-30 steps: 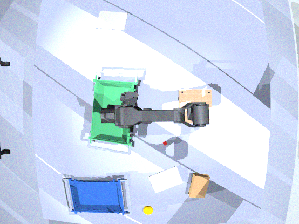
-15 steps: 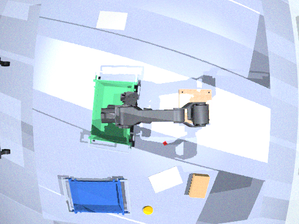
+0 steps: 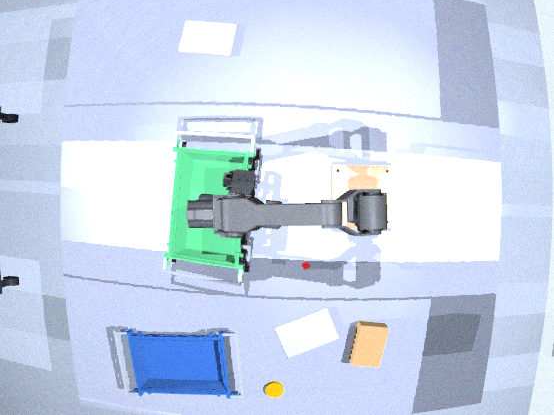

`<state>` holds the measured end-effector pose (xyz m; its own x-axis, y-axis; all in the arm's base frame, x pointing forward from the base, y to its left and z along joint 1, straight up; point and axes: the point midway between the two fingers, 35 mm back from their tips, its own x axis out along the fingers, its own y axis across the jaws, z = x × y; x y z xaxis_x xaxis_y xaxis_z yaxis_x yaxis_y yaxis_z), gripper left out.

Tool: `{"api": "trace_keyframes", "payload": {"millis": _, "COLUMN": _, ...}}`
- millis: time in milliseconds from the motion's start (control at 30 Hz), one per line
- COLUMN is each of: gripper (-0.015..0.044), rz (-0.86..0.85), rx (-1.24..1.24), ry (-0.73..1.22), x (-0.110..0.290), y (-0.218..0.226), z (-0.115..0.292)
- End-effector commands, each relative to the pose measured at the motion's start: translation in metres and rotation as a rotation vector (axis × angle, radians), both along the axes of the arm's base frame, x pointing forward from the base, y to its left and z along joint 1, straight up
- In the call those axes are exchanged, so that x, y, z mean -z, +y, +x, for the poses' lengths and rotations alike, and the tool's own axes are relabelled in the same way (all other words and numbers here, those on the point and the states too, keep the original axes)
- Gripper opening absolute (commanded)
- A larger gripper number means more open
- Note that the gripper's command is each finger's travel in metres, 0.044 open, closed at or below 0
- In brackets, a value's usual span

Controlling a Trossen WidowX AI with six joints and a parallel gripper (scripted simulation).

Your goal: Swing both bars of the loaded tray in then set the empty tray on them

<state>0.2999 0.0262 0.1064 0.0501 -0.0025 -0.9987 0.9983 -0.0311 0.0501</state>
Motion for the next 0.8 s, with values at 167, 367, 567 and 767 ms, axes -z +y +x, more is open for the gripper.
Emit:
{"api": "trace_keyframes", "payload": {"millis": 167, "gripper": 0.0, "rz": 0.004, "rx": 0.003, "ry": 0.026, "x": 0.0053, "y": 0.0008, "z": -0.004}}
{"api": "trace_keyframes", "payload": {"millis": 367, "gripper": 0.0, "rz": 0.004, "rx": 0.003, "ry": 0.026, "x": 0.0053, "y": 0.0008, "z": -0.004}}
{"api": "trace_keyframes", "payload": {"millis": 567, "gripper": 0.0, "rz": 0.004, "rx": 0.003, "ry": 0.026, "x": 0.0053, "y": 0.0008, "z": -0.004}}
{"api": "trace_keyframes", "payload": {"millis": 767, "gripper": 0.0, "rz": 0.001, "rx": 0.001, "ry": 0.006, "x": 0.0032, "y": 0.0002, "z": -0.0013}}
